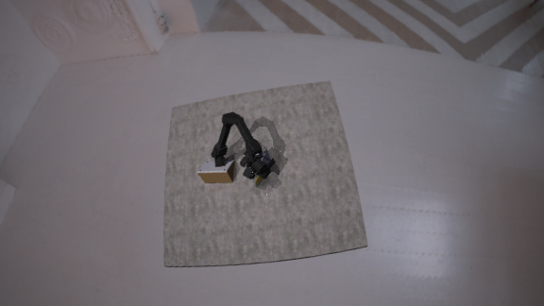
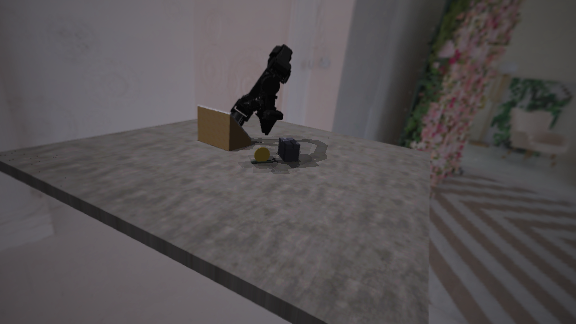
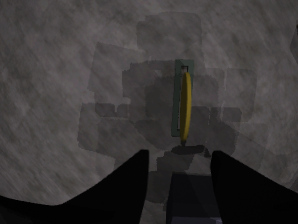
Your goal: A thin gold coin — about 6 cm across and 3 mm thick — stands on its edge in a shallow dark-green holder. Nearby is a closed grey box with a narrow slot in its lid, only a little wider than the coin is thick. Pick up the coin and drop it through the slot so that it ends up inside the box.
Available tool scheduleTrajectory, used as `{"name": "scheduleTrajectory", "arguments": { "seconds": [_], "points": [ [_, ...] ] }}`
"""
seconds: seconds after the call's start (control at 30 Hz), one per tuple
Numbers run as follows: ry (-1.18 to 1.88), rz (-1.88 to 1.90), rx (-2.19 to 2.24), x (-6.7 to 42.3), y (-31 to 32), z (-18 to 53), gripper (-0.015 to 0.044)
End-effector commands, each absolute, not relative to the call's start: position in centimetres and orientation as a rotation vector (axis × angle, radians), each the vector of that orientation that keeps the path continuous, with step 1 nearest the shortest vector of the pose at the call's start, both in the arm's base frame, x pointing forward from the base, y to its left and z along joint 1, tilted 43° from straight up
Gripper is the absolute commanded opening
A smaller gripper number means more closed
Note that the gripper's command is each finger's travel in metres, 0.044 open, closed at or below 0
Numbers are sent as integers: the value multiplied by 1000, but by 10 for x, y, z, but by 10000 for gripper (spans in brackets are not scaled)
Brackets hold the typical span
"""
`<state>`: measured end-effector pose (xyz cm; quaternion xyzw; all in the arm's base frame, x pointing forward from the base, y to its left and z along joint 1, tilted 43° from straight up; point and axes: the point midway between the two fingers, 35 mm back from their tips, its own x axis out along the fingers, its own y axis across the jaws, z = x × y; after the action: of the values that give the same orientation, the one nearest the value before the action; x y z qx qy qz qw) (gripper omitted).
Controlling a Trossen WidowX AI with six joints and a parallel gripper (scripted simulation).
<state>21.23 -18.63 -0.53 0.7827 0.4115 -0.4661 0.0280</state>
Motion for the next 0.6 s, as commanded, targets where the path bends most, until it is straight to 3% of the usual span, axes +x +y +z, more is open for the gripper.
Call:
{"name": "scheduleTrajectory", "arguments": {
  "seconds": [0.0, 0.57],
  "points": [
    [1308, -1448, 2423, 214, -167, -22, 161],
    [1308, -1447, 2423, 218, -151, -40, 161]
  ]
}}
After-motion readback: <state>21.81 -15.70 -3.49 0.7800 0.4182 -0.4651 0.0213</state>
